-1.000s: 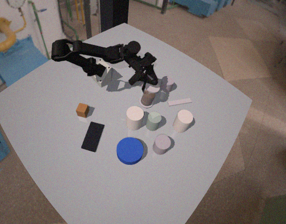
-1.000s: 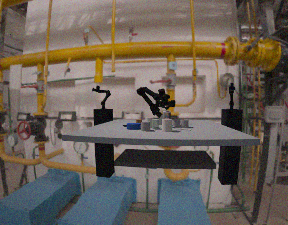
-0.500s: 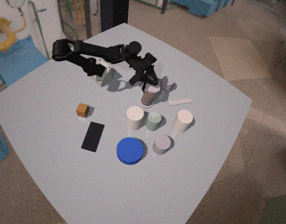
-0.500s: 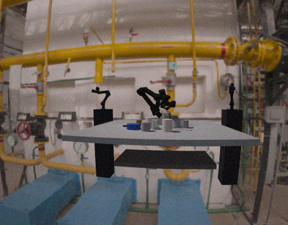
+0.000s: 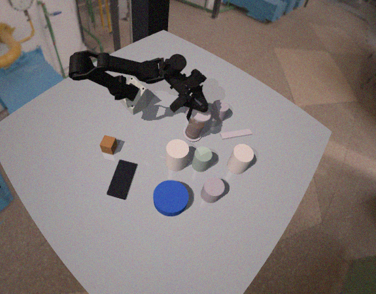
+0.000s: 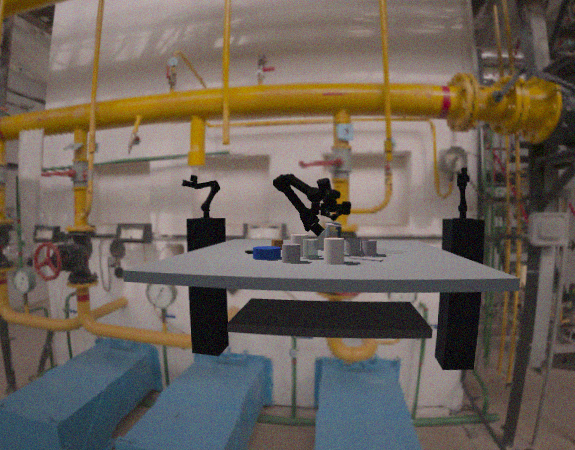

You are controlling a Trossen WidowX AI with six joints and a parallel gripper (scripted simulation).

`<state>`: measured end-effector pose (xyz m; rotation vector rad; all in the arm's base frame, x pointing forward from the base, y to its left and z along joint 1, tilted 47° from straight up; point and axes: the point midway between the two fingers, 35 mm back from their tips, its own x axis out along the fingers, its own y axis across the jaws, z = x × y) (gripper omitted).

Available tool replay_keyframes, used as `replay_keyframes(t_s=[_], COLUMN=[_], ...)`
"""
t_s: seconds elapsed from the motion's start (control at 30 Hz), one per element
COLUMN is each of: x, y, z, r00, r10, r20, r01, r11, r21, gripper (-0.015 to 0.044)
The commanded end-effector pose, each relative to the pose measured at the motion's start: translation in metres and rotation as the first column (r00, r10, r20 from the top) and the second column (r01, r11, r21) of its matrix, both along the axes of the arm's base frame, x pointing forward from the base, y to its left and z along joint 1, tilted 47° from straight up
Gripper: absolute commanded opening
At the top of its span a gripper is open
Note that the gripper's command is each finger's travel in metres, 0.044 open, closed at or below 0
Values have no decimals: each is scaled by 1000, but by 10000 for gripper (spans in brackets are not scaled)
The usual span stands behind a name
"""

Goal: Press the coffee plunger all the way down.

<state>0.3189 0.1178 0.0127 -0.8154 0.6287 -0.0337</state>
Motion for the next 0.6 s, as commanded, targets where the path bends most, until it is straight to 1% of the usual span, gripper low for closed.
replay_keyframes(t_s=[0.0,0.4,0.57], x=[0,0,0], y=[0,0,4], z=[0,0,3], r00=[1000,1000,1000], r10=[-1,-1,-2], r20=[-1,-1,-4], r01=[1,1,2], r11=[1000,1000,1000], r21=[0,0,0], gripper=[122,437,440])
